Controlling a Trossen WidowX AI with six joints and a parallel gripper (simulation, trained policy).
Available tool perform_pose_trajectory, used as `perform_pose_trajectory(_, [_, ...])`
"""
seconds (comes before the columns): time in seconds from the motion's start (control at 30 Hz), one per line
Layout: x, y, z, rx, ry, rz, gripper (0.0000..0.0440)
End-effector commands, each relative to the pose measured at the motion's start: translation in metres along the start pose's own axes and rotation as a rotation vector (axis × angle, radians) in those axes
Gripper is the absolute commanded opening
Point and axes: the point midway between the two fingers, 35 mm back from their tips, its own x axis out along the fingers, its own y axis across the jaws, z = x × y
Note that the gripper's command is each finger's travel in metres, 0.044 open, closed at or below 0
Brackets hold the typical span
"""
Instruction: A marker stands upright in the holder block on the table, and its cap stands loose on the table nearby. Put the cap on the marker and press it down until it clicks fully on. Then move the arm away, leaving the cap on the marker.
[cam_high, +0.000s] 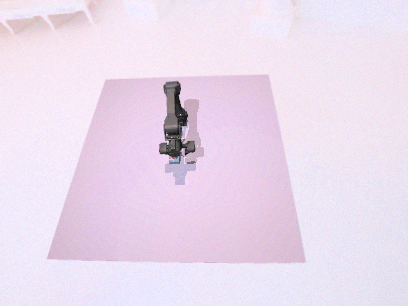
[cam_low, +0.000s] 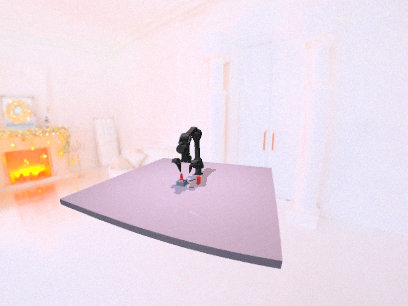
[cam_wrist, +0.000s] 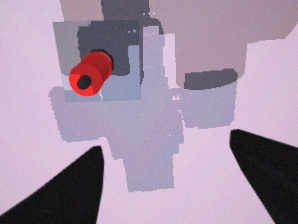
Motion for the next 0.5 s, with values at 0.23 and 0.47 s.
perform_pose_trajectory(0.23, [0.007,-0.021,0.018,-0.05,-0.064,-0.036,0.0328])
perform_pose_trajectory(0.47, [0.01,-0.032,0.027,-0.081,-0.097,-0.049,0.0326])
